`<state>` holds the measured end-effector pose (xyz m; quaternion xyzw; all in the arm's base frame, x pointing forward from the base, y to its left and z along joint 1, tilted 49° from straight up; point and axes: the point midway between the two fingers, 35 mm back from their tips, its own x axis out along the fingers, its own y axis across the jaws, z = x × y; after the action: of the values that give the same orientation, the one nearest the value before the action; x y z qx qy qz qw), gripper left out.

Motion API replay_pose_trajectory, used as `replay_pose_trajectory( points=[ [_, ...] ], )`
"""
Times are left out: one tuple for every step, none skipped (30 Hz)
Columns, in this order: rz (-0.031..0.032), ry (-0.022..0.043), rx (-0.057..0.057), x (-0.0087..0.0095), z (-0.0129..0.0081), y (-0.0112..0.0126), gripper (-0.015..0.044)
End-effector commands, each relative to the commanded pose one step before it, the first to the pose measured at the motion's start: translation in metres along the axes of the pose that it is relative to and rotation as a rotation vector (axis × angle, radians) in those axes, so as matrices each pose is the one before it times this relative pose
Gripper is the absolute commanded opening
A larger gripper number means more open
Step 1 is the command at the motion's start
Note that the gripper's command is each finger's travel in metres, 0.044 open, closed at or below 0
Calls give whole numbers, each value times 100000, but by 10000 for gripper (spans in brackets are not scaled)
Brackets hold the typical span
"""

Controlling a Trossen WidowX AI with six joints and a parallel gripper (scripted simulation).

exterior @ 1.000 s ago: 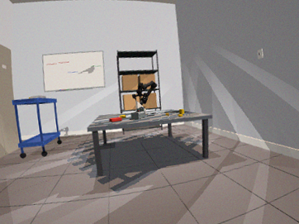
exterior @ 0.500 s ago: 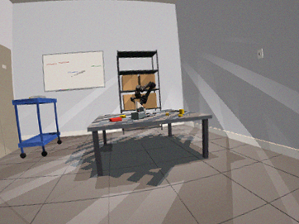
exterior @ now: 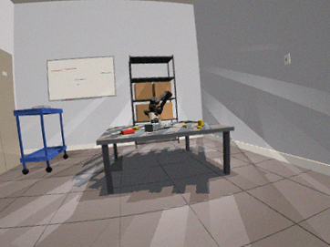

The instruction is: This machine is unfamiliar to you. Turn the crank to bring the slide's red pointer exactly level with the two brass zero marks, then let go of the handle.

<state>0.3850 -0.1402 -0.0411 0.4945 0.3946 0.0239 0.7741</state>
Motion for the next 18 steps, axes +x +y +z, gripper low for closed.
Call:
replay_pose_trajectory(
  points=[
    [-478, -254, 481, 22, 23, -76, 440],
    [0, 0, 0, 0, 0, 0, 440],
    [0, 0, 0, 0, 0, 0, 440],
    [0, 0, 0, 0, 0, 0, 440],
    [0, 0, 0, 0, 0, 0, 440],
    [0, 0, 0, 0, 0, 0, 440],
    [0, 0, 0, 0, 0, 0, 440],
    [0, 0, 0, 0, 0, 0, 440],
    [0, 0, 0, 0, 0, 0, 440],
    [0, 0, 0, 0, 0, 0, 414],
    [0, 0, 0, 0, 0, 0, 387],
    [0, 0, 0, 0, 0, 0, 361],
    [0, 0, 0, 0, 0, 0, 335],
    [0, 0, 0, 0, 0, 0, 309],
    [0, 0, 0, 0, 0, 0, 282],
    [0, 0, 0, 0, 0, 0, 256],
    [0, 0, 0, 0, 0, 0, 230],
    [0, 0, 0, 0, 0, 0, 204]
  ],
)
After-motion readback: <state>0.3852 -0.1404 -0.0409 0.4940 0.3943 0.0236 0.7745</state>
